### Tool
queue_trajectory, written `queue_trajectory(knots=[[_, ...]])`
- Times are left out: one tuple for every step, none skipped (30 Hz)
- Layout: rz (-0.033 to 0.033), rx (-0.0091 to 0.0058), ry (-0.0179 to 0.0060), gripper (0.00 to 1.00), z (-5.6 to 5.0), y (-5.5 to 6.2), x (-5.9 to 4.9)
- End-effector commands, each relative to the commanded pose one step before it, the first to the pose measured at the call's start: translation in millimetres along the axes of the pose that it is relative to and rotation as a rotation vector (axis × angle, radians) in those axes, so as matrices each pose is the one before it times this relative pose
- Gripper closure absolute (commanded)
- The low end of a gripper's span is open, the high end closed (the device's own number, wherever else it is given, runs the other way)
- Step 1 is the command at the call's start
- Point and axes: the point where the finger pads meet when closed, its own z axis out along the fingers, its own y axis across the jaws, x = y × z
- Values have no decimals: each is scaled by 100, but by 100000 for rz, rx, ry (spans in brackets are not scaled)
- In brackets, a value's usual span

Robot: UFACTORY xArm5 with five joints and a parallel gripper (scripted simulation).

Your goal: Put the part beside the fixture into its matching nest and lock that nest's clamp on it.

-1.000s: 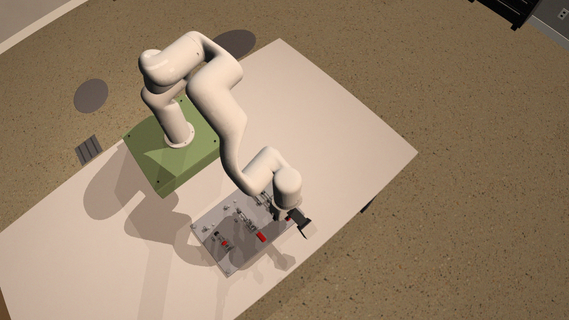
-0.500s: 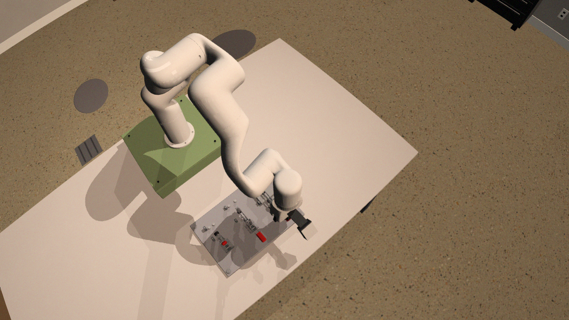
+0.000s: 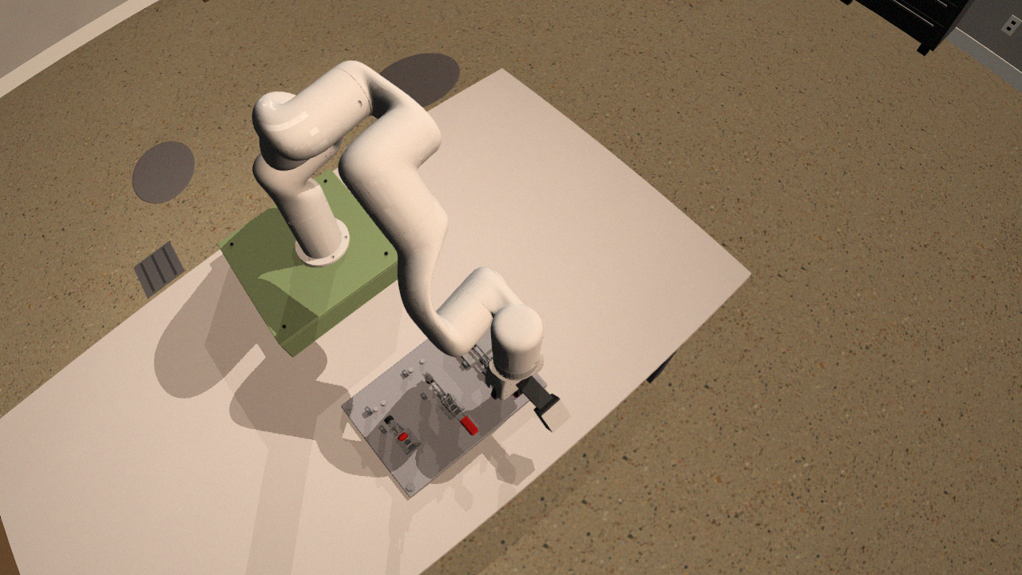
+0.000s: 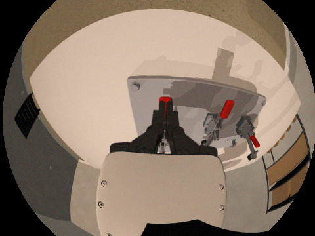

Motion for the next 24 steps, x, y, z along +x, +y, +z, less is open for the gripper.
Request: queue_trajectory(knots=[[3, 85, 403, 100, -161, -29, 144], [0, 0, 0, 100, 2, 0, 0], [0, 0, 0, 100, 13, 0, 0], [0, 0, 0, 100, 27, 0, 0], [0, 0, 0, 100, 37, -1, 0], [0, 0, 0, 100, 41, -1, 0], [0, 0, 0, 100, 37, -1, 0], [0, 0, 0, 100, 0, 0, 0], [0, 0, 0, 100, 0, 0, 0], [0, 0, 0, 100, 27, 0, 0], [0, 0, 0, 100, 13, 0, 0], [0, 0, 0, 100, 2, 0, 0], [0, 0, 0, 100, 0, 0, 0], [0, 0, 0, 100, 0, 0, 0], [0, 0, 0, 100, 0, 0, 0], [0, 0, 0, 100, 0, 0, 0], [0, 0, 0, 100, 0, 0, 0], [0, 0, 0, 100, 0, 0, 0], [0, 0, 0, 100, 0, 0, 0], [0, 0, 0, 100, 0, 0, 0], [0, 0, 0, 100, 0, 0, 0], [0, 0, 0, 100, 2, 0, 0], [0, 0, 0, 100, 13, 0, 0], [0, 0, 0, 100, 27, 0, 0]])
